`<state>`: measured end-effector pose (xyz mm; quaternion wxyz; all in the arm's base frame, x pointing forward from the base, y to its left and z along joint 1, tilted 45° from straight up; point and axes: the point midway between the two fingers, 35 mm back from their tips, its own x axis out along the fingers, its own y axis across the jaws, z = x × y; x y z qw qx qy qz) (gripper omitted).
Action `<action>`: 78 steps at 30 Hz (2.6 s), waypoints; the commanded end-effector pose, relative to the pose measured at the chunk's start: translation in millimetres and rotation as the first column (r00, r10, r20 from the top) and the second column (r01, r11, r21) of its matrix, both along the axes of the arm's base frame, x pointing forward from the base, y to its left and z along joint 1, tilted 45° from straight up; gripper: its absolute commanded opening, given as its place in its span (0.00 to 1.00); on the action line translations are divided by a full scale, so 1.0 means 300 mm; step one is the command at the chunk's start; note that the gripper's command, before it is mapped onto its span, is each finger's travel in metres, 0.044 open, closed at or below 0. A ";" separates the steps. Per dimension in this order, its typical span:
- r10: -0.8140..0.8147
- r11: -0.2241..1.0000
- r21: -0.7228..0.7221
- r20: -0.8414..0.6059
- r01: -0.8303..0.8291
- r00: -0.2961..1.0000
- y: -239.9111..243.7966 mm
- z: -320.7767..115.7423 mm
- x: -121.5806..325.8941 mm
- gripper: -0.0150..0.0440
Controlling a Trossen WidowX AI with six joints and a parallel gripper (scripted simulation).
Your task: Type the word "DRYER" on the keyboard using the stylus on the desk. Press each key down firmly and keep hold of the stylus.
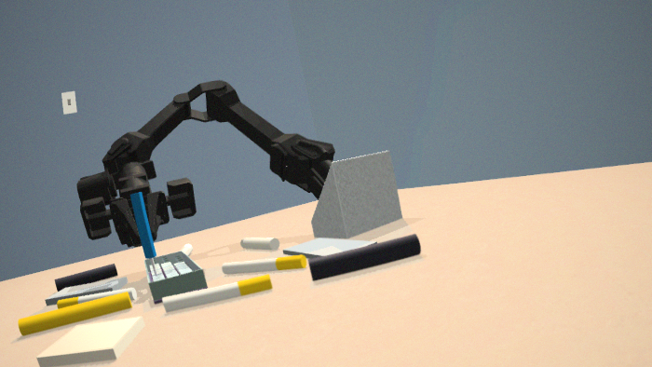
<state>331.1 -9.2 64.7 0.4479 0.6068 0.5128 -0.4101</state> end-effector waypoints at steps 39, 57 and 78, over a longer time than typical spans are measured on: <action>0.006 1.000 0.004 -0.003 -0.006 1.000 0.052 0.095 -0.019 0.25; 0.004 1.000 0.000 0.002 -0.004 1.000 -0.111 0.267 -0.121 0.25; 0.004 1.000 -0.001 0.002 -0.004 1.000 -0.152 0.218 -0.115 0.39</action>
